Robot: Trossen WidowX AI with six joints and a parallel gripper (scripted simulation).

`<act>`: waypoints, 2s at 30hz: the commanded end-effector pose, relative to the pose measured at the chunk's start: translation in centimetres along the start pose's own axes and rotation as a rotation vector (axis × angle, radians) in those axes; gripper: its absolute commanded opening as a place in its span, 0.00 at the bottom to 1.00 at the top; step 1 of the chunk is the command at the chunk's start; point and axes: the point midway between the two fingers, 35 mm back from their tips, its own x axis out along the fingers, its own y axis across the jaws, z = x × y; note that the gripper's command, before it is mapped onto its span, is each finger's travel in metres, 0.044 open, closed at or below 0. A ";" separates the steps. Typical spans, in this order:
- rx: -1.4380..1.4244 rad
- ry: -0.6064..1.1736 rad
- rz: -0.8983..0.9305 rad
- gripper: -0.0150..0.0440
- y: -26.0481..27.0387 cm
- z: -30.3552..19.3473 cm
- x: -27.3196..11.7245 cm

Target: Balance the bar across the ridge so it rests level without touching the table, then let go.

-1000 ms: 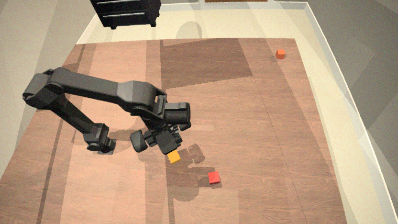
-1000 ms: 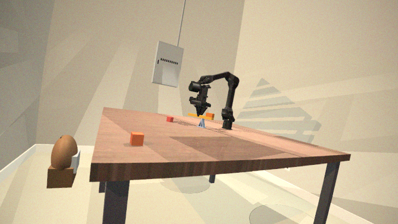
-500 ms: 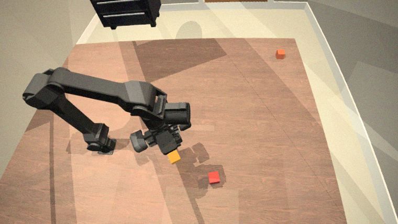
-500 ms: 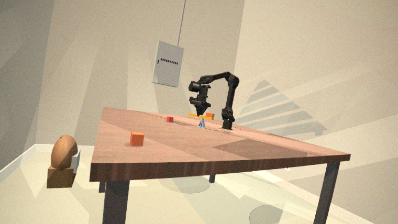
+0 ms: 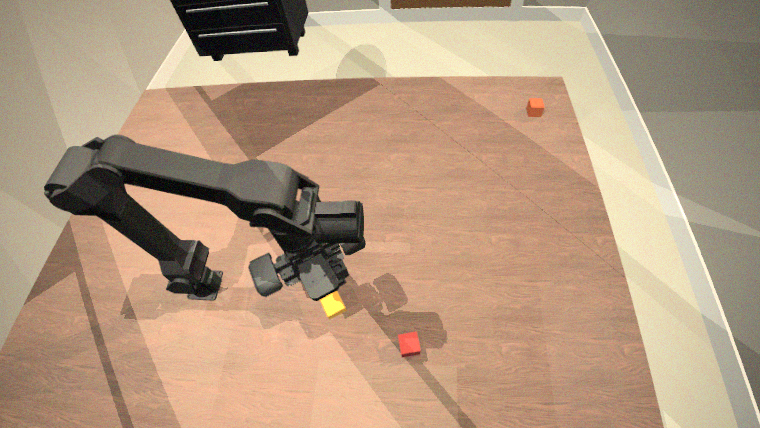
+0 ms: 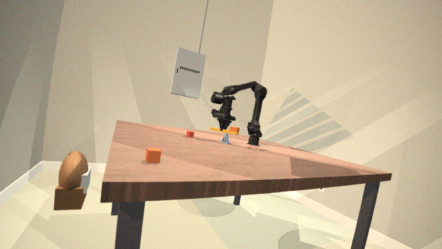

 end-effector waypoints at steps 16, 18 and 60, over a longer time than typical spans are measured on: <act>0.000 0.000 0.000 0.54 0.0 0.0 0.0; 0.000 0.000 0.000 0.54 0.0 0.0 0.0; 0.000 0.000 0.000 0.57 0.0 0.0 0.0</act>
